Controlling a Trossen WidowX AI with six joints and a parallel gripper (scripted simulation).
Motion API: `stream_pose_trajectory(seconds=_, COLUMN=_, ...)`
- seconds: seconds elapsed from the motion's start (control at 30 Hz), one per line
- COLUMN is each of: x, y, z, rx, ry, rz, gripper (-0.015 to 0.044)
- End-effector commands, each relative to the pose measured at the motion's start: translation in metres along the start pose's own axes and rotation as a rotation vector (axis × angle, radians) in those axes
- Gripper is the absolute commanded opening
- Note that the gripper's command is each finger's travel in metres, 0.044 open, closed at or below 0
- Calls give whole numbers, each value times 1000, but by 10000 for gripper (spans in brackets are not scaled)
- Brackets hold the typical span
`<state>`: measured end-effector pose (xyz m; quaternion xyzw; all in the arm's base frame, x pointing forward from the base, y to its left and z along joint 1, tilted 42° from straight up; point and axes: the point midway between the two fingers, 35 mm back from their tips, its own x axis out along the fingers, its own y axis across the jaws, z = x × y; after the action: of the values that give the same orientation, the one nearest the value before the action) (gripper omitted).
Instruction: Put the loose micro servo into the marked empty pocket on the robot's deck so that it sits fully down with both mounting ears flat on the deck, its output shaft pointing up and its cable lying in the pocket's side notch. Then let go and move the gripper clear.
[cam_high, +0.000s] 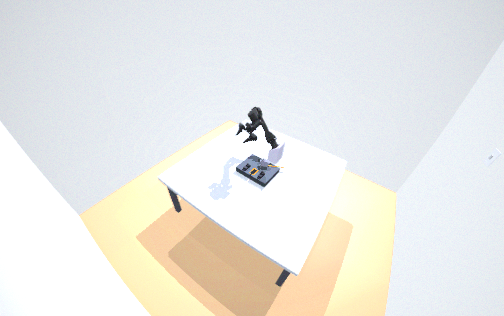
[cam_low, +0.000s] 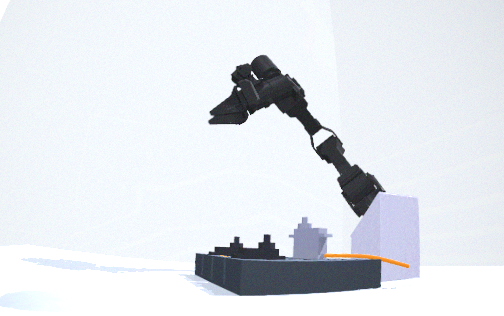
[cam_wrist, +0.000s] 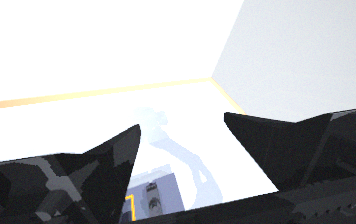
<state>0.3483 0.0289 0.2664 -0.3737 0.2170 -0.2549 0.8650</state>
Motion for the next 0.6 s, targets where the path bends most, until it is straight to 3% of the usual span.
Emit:
stream_pose_trajectory(seconds=0.0, x=3, y=24, z=-10, rx=-158, ry=25, rz=65, gripper=440)
stream_pose_trajectory(seconds=0.57, x=4, y=93, z=-59, rx=-680, ry=111, rz=306, gripper=440)
